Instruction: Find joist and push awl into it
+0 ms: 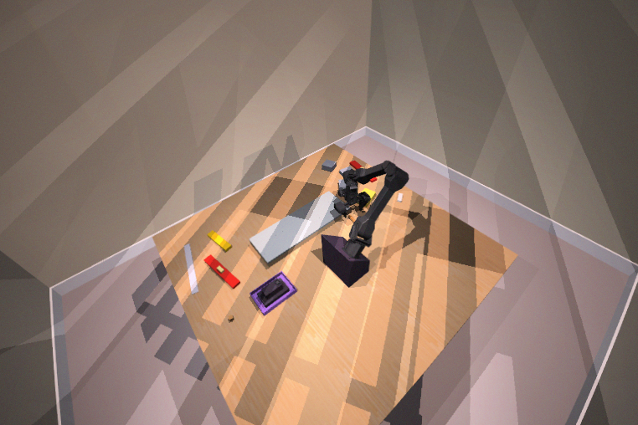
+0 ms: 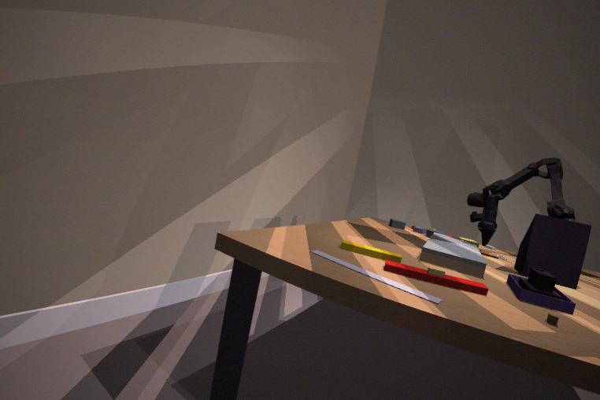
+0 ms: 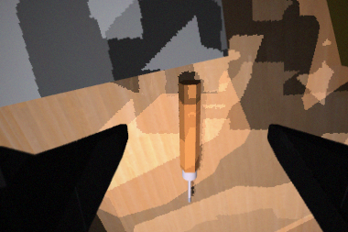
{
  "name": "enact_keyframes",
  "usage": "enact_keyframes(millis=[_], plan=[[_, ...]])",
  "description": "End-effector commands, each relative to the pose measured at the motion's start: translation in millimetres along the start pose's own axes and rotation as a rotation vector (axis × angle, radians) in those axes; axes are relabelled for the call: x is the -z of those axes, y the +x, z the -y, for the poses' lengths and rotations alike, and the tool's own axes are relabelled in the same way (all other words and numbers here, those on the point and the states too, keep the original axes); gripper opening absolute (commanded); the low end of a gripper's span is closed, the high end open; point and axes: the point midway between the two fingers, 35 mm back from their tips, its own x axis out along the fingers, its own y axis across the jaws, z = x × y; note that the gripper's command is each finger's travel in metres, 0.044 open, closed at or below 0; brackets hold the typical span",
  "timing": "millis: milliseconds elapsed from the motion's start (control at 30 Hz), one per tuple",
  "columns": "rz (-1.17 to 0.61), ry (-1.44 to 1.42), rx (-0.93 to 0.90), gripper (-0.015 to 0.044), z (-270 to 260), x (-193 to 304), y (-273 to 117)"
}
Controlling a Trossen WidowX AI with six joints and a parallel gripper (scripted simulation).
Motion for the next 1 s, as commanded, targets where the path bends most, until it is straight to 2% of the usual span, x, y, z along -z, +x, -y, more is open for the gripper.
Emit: enact_keyframes(millis=[0,767,967], plan=[[-0.007,-0.007,-0.006,0.0440,-3,2,9],[-0.007,-0.009,-0.003,0.0440,-2,2,38],[-0.007,-0.009,-0.003,0.0282,-2,2,38]])
